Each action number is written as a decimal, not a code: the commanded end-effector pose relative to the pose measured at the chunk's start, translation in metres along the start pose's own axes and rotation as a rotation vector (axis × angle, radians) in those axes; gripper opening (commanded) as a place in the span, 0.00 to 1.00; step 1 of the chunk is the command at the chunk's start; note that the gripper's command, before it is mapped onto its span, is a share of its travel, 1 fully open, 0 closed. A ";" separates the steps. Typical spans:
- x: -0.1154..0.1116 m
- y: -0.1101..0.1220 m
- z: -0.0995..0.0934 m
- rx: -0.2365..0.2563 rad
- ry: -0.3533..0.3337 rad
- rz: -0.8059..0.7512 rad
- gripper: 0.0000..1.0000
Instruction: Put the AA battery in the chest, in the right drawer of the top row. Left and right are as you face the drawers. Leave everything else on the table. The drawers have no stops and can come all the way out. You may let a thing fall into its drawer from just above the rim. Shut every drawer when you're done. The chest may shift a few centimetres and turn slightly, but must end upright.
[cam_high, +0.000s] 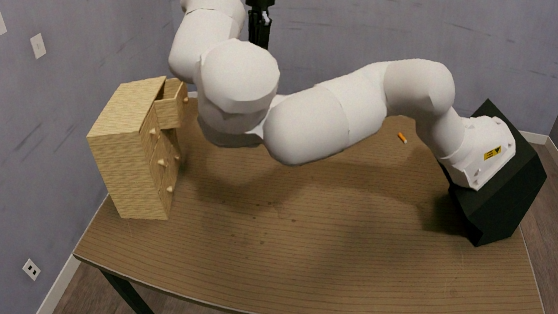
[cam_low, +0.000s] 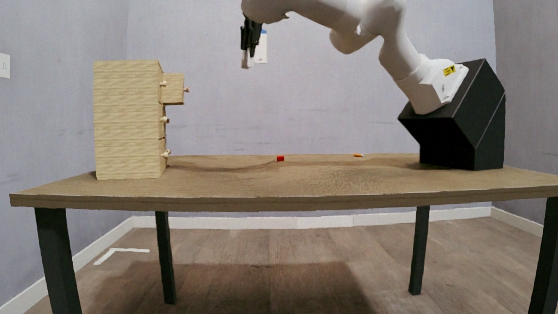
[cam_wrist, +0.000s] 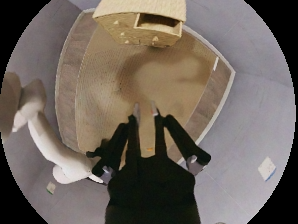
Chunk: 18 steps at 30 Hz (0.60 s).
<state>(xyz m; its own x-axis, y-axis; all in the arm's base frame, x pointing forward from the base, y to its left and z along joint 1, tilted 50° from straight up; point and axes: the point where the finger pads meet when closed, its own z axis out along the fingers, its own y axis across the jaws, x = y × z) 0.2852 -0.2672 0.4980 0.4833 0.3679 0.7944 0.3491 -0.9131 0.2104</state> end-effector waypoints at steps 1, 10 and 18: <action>-0.001 -0.003 -0.002 0.008 -0.013 0.087 0.28; -0.006 -0.004 -0.008 0.003 -0.037 0.152 0.28; -0.009 -0.004 -0.013 -0.001 -0.055 0.198 0.28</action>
<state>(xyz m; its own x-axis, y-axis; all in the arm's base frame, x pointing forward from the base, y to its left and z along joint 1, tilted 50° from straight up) 0.2703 -0.2711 0.4985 0.5646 0.2426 0.7889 0.2692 -0.9577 0.1019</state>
